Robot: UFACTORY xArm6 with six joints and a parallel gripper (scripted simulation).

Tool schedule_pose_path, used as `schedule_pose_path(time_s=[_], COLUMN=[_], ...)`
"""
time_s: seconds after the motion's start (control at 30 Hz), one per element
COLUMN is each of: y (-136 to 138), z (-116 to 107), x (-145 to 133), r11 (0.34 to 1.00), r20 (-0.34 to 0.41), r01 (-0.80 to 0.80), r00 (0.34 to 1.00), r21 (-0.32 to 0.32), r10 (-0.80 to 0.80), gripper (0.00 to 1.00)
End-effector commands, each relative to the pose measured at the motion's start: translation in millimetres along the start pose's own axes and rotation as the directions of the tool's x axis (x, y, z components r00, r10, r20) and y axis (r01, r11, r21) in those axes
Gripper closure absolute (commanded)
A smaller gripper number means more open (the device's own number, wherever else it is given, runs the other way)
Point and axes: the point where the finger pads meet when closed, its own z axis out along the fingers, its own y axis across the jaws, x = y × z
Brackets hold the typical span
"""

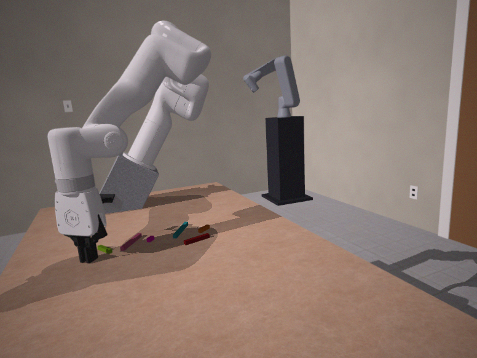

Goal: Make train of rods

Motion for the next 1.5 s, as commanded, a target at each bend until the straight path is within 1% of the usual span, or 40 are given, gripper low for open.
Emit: schedule_pose_path(time_s=[0.0, 0.2, 0.33, 0.47, 0.53, 0.73, 0.87, 0.97, 1.3, 1.37, 1.47], y=[0.6, 0.6, 0.6, 0.6, 0.6, 0.5, 0.5, 0.5, 0.9, 9.8, 45.6], z=[-1.5, -2.0, -11.1, -34.1, -34.1, -78.8, -97.6, -101.5, -101.6, -102.4, -105.2], x=[-1.6, -1.6, -1.5, -1.4, -1.4, -1.3, -1.2, -1.2, -1.0, 3.1, 22.2], r11=[1.000, 1.000, 1.000, 1.000, 1.000, 1.000, 1.000, 1.000, 1.000, 1.000, 0.999], r20=[0.004, 0.004, 0.004, 0.004, 0.004, 0.004, 0.004, 0.004, 0.004, 0.005, 0.010], r01=[0.001, 0.001, 0.001, 0.001, 0.001, 0.001, 0.001, 0.001, 0.001, 0.008, 0.039], r00=[1.000, 1.000, 1.000, 1.000, 1.000, 1.000, 1.000, 1.000, 1.000, 1.000, 0.999], r21=[-0.001, -0.001, -0.001, -0.001, -0.001, -0.001, -0.001, -0.001, -0.001, 0.002, 0.011], r10=[-0.001, -0.001, -0.001, -0.001, -0.001, -0.001, -0.001, -0.001, -0.001, -0.008, -0.039], gripper=[0.96, 0.96, 0.96, 0.96, 0.96, 0.96, 0.96, 0.96, 0.96, 0.96, 0.96])
